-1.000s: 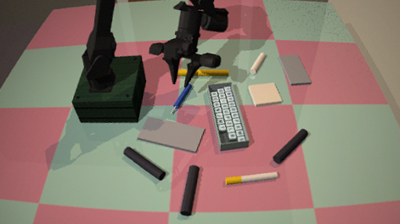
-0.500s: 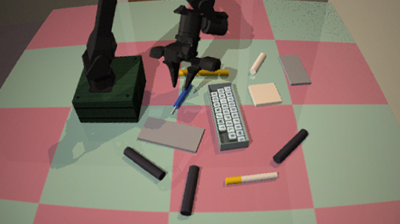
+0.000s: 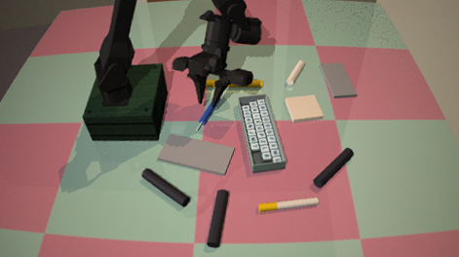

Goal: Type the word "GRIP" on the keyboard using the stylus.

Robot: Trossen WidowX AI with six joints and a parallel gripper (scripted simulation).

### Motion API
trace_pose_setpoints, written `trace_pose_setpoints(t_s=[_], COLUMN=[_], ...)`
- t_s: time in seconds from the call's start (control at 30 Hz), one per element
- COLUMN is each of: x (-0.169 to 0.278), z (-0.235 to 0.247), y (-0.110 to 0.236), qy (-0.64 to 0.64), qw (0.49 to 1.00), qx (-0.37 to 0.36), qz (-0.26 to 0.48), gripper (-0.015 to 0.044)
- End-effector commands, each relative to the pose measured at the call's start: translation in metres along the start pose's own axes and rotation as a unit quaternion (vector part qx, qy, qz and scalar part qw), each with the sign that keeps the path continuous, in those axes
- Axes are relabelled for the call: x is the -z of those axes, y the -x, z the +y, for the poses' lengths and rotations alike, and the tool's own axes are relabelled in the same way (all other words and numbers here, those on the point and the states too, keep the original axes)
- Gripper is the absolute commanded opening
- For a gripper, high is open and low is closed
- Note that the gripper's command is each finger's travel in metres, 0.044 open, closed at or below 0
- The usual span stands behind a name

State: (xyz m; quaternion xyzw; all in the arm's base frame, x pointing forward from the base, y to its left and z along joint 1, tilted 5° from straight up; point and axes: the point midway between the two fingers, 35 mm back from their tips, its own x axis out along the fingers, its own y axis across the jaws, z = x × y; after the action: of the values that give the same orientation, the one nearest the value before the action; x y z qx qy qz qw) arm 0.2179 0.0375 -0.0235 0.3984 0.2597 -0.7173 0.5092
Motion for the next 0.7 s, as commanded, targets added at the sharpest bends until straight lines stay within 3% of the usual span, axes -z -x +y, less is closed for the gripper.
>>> trace_pose_setpoints(t_s=[0.0, 0.67], x=[0.0, 0.007], z=[-0.001, -0.001], y=[-0.005, -0.018], qy=[0.002, 0.002], qw=[1.0, 1.0], qx=[-0.001, -0.001], qz=[-0.004, -0.004], gripper=[0.015, 0.015])
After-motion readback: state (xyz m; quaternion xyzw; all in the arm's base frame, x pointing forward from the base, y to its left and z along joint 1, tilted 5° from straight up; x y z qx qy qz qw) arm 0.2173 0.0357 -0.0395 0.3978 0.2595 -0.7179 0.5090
